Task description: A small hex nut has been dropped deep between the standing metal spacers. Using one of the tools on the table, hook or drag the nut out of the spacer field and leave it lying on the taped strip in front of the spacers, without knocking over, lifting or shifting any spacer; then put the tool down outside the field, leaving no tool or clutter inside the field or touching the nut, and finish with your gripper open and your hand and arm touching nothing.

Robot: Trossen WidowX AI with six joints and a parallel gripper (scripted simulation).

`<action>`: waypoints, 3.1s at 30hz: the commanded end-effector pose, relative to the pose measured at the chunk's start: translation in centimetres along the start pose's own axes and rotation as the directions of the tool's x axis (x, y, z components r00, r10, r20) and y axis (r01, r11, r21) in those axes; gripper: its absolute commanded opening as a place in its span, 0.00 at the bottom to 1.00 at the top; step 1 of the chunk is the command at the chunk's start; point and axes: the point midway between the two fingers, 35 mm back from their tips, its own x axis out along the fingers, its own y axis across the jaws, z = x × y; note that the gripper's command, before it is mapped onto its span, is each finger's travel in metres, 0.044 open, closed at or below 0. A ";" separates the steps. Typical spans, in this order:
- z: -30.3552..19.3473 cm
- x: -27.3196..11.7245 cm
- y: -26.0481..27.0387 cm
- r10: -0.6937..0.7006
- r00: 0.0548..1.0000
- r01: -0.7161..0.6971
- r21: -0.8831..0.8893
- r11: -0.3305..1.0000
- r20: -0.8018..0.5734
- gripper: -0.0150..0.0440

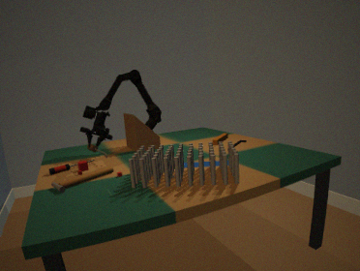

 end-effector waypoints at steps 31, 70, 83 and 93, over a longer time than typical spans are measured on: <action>0.0 3.7 1.7 -0.004 1.000 0.004 0.010 1.000 0.003 0.34; 0.0 -2.7 -1.3 -0.006 1.000 0.006 0.010 1.000 0.003 1.00; -0.3 -2.4 -1.4 0.029 0.997 -0.030 0.010 1.000 0.073 1.00; -1.7 -2.4 -1.7 0.121 0.907 -0.137 0.009 0.991 0.403 1.00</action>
